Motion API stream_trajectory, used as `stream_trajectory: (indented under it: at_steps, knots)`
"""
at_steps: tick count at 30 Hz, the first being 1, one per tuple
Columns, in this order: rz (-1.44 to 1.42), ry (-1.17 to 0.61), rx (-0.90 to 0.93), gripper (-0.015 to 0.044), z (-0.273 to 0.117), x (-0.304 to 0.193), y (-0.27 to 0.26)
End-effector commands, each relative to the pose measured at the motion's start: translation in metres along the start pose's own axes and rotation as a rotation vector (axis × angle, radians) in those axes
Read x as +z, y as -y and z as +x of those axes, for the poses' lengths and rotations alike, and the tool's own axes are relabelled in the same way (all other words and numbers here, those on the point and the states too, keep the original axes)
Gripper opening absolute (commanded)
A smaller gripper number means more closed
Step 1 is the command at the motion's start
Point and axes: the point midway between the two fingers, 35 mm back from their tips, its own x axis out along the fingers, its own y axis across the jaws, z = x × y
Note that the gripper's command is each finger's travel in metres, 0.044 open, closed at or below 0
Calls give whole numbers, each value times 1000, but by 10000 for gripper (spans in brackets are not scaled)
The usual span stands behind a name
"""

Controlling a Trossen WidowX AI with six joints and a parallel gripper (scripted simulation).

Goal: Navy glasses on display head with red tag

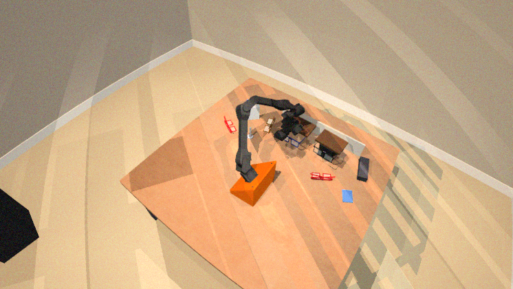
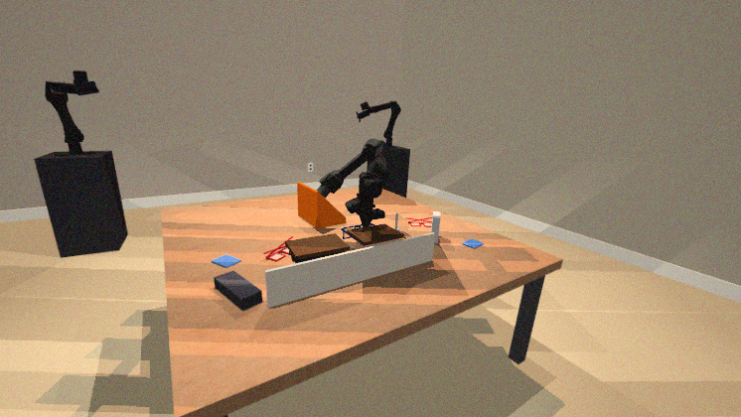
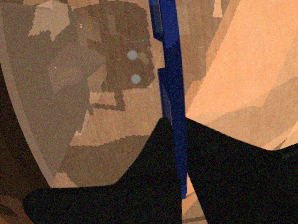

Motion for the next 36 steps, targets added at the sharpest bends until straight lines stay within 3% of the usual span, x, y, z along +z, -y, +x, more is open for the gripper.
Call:
stream_trajectory:
  at_steps: [1, 36]
  knots:
    - [4, -4, 0, 0, 0, -1, -7]
    - [3, -4, 1, 0, 3, -2, -30]
